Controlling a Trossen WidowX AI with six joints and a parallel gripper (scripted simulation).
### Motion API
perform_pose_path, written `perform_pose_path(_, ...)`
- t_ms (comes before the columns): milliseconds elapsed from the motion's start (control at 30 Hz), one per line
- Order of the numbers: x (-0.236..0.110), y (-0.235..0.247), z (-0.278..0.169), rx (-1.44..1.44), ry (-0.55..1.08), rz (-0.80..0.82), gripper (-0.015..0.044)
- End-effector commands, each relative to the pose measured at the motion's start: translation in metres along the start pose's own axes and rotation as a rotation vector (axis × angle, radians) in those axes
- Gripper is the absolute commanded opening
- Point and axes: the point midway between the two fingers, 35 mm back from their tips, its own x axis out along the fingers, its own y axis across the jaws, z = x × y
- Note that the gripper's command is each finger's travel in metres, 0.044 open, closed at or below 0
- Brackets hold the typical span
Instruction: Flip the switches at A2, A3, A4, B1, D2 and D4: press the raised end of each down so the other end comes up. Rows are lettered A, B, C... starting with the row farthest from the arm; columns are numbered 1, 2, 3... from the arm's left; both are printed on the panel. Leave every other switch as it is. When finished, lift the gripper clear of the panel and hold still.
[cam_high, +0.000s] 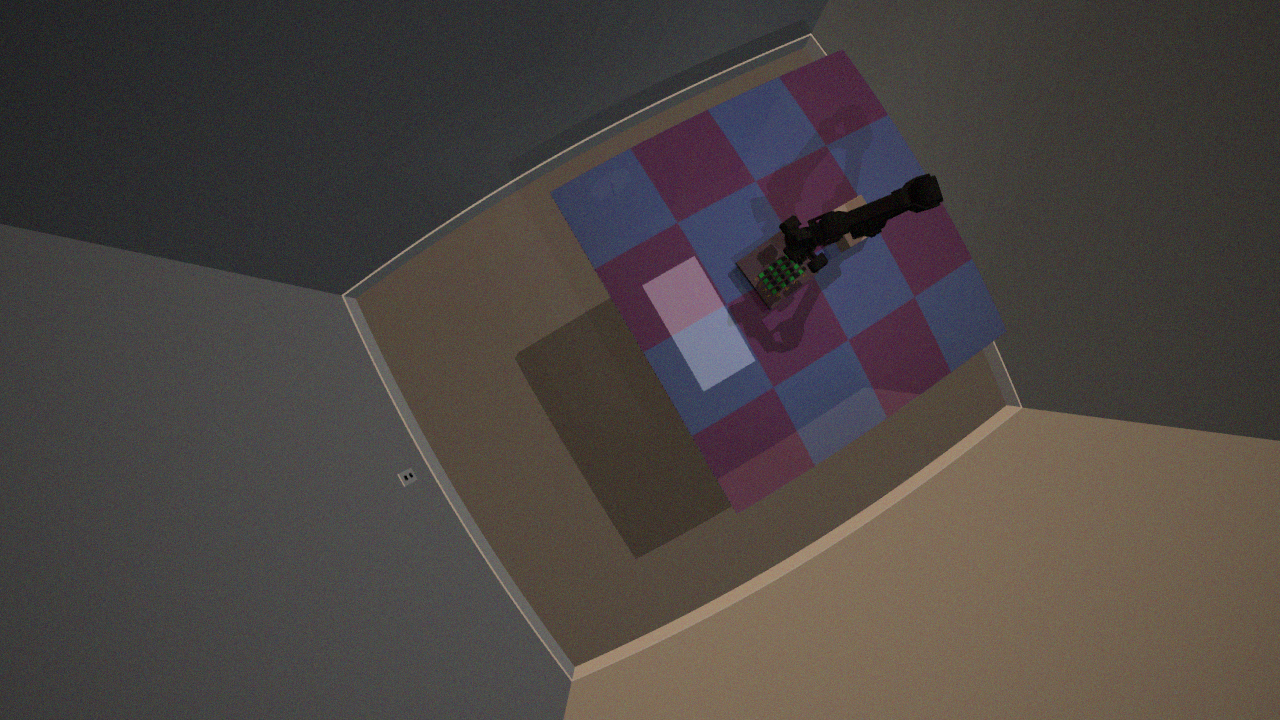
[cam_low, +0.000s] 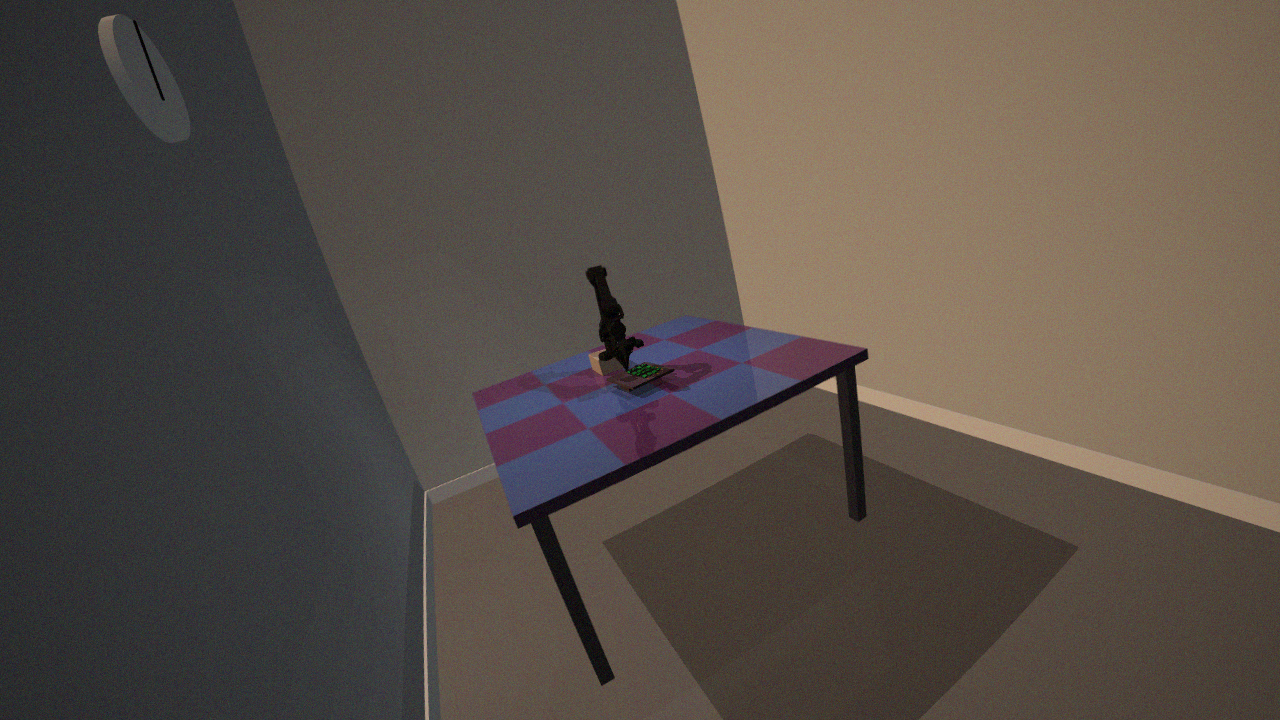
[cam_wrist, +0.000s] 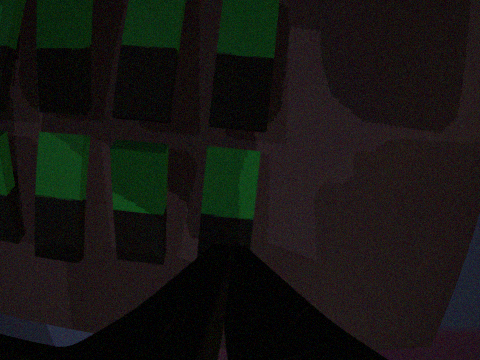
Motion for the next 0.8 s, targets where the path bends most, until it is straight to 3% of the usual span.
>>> perform_pose_path(0,0.0009,0.0009,0.0002,0.001,-0.002,0.006,0.0)
perform_pose_path(767,0.004,0.0009,0.0001,0.001,-0.002,0.006,0.0)
